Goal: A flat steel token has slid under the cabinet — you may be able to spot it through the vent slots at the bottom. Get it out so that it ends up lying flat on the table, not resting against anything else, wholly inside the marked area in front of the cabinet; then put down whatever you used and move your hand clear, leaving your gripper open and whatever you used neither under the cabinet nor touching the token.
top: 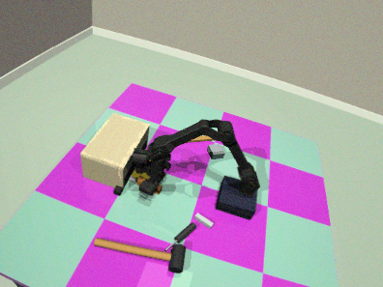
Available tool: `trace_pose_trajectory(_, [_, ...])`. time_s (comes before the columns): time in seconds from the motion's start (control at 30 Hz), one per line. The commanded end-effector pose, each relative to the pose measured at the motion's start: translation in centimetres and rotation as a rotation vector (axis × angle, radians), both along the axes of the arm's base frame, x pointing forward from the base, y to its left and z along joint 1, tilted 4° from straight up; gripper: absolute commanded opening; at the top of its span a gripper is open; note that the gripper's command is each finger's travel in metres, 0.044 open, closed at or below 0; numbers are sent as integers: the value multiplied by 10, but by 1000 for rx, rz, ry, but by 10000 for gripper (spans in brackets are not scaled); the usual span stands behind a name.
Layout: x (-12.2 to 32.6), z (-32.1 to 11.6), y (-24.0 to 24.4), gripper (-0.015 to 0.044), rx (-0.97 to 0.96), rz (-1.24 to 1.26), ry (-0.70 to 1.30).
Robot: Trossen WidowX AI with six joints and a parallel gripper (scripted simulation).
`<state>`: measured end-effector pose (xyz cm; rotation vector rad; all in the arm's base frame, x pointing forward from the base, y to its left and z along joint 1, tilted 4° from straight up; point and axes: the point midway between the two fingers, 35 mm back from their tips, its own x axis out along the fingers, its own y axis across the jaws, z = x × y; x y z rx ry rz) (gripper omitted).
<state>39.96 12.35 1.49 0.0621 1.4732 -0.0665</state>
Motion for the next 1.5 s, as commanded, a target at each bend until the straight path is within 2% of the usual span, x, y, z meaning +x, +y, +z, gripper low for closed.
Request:
trace_pose_trajectory(0.0, [0,-1,-9,0,-9,-4,-2])
trace_pose_trajectory(0.47, [-1,-1,-22,0,-10,-4,-1])
trace_pose_trajectory(1.47, [-22,-3,-19,0,-10,-4,0])
